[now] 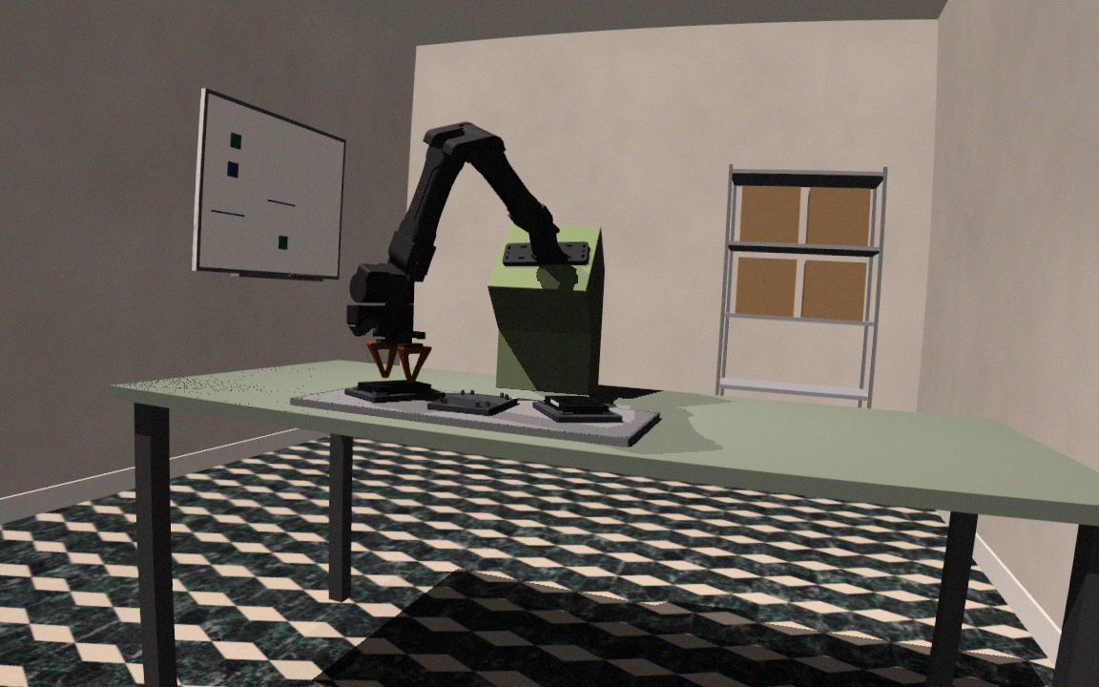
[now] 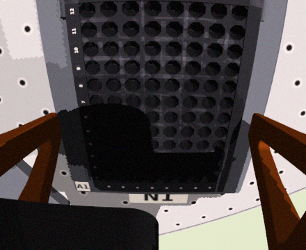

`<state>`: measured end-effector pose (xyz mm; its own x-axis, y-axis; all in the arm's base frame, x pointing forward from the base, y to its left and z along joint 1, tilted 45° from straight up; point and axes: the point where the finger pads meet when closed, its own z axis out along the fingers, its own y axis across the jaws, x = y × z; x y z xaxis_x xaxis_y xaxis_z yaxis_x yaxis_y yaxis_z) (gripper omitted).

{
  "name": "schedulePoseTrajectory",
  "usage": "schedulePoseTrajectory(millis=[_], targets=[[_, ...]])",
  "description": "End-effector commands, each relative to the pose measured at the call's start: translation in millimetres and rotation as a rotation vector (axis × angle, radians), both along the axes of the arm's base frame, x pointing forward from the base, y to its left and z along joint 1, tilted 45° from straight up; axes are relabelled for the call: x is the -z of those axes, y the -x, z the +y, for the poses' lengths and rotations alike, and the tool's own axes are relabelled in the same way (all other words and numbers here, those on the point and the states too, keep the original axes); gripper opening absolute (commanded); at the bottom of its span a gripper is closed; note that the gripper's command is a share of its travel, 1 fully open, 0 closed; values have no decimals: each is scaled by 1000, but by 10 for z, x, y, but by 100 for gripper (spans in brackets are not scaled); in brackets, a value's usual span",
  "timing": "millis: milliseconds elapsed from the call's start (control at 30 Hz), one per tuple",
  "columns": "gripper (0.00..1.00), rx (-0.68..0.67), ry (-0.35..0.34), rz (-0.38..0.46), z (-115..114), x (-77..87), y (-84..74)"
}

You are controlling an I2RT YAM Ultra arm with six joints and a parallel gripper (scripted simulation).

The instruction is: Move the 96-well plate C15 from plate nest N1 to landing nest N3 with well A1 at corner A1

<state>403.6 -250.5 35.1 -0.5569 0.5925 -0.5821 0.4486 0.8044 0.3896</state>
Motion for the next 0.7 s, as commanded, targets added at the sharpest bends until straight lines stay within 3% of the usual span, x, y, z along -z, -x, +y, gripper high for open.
schedulePoseTrajectory(millis=[0, 100, 367, 433, 567, 667], targets=[[100, 34, 18, -14, -141, -11, -13], [100, 16, 25, -23, -93, -16, -123], [100, 17, 24, -23, -102, 80, -215], [100, 24, 13, -10, -97, 144, -157], [100, 30, 28, -27, -133, 40, -157], [100, 17, 15, -13, -80, 90, -143]])
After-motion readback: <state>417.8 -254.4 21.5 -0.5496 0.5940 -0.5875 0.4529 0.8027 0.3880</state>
